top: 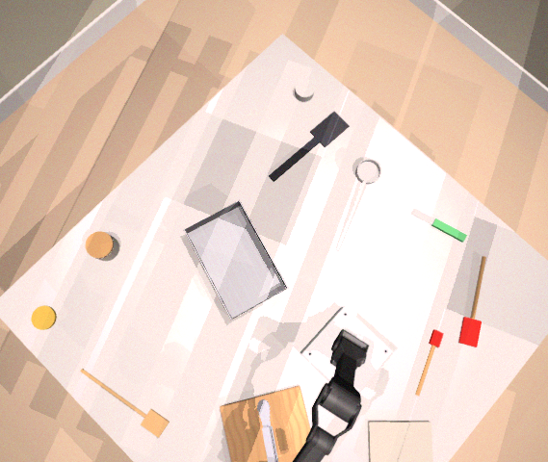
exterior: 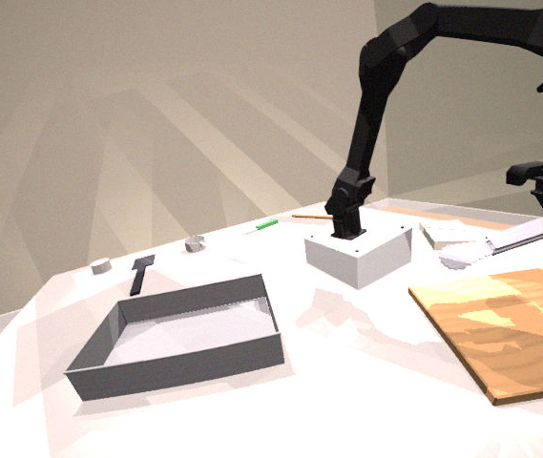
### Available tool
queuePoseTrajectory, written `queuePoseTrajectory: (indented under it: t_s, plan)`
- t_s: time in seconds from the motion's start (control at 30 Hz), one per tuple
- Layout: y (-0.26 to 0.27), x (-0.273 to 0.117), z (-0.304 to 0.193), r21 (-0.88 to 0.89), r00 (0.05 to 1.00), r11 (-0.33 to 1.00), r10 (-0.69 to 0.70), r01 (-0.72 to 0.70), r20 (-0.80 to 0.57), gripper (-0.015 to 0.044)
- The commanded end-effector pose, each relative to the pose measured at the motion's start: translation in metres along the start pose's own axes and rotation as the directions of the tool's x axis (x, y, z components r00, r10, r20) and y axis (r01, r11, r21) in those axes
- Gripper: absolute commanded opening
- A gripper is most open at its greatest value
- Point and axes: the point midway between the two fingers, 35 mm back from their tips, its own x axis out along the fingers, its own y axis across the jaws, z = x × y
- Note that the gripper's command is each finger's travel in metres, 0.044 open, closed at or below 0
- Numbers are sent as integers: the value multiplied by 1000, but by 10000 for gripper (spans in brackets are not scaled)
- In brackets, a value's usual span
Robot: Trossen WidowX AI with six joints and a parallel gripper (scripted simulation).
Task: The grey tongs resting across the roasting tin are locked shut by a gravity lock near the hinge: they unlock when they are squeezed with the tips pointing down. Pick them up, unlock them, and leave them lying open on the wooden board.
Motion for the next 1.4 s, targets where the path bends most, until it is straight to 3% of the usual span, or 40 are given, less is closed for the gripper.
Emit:
queuePoseTrajectory:
  t_s: [0.0, 0.43, 1.37]
  plan:
    - [1, 0, -1, -24, 996, 1000, -22, 20, -90, -150]
    - [1, 2, -1, -26, 995, 999, -23, 21, -94, -150]
    - [-2, 48, -4, -26, 995, 999, -23, 21, -94, -150]
